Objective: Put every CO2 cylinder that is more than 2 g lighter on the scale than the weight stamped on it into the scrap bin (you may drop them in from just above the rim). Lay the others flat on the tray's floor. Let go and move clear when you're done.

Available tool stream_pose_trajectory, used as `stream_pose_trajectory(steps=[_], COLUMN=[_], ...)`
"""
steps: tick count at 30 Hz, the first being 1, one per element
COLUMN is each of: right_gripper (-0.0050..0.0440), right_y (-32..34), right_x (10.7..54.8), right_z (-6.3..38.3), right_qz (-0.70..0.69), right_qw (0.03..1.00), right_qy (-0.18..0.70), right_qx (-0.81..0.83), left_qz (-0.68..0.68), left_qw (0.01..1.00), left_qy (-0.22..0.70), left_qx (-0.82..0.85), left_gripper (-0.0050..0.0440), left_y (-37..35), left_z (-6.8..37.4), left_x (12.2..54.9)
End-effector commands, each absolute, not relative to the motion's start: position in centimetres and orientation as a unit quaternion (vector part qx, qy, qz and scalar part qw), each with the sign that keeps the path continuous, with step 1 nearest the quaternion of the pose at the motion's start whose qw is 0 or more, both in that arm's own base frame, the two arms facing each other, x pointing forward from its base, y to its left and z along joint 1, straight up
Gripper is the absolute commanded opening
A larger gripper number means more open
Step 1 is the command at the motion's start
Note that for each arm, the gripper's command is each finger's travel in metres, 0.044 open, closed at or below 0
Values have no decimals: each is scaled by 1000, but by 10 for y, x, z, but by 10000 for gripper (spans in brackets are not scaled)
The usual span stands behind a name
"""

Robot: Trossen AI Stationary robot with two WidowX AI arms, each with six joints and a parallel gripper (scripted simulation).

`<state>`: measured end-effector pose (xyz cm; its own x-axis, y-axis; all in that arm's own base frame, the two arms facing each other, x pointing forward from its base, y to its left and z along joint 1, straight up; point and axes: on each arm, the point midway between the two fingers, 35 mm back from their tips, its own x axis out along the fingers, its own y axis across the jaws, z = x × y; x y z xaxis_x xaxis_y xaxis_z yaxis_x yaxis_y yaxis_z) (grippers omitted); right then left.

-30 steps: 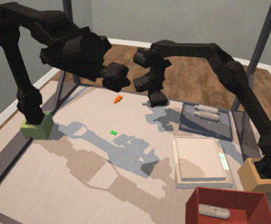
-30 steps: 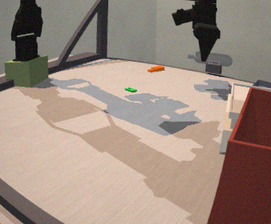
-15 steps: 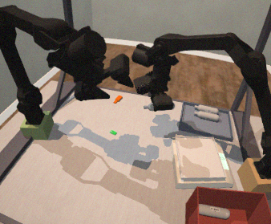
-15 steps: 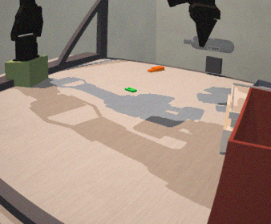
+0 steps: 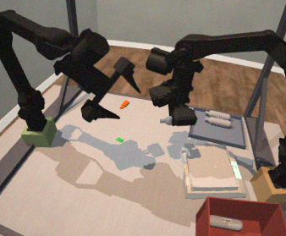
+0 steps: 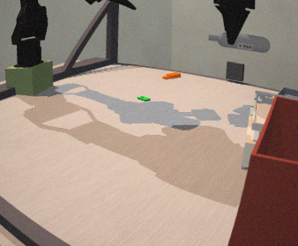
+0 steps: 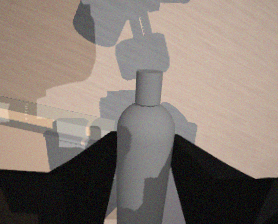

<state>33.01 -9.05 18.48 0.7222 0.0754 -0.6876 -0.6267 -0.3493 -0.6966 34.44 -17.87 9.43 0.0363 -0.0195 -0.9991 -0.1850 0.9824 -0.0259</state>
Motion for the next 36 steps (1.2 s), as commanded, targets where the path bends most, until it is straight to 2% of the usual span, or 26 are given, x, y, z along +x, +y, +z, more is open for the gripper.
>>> stream_pose_trajectory(steps=[1,9,11,21,25,36], right_gripper=[440,440,440,440,440,440], right_y=[-91,-94,-94,-97,-98,-98], right_x=[329,329,329,324,323,323], right_z=[184,179,179,176,176,173], right_qz=[306,285,285,253,248,251], right_qw=[460,304,304,77,40,38], right_qy=[168,156,156,154,155,155], right_qx=[-817,-895,-895,-952,-955,-955], left_qz=[48,50,50,52,53,88], left_qw=[729,727,727,725,724,724], left_qy=[678,680,680,683,683,672], left_qx=[-82,-80,-80,-77,-77,-130], left_gripper=[-50,-50,-50,-50,-50,-50], left_y=[-156,-116,-116,-64,-55,-53], left_z=[114,117,117,108,104,101], left_x=[334,304,304,249,237,235])
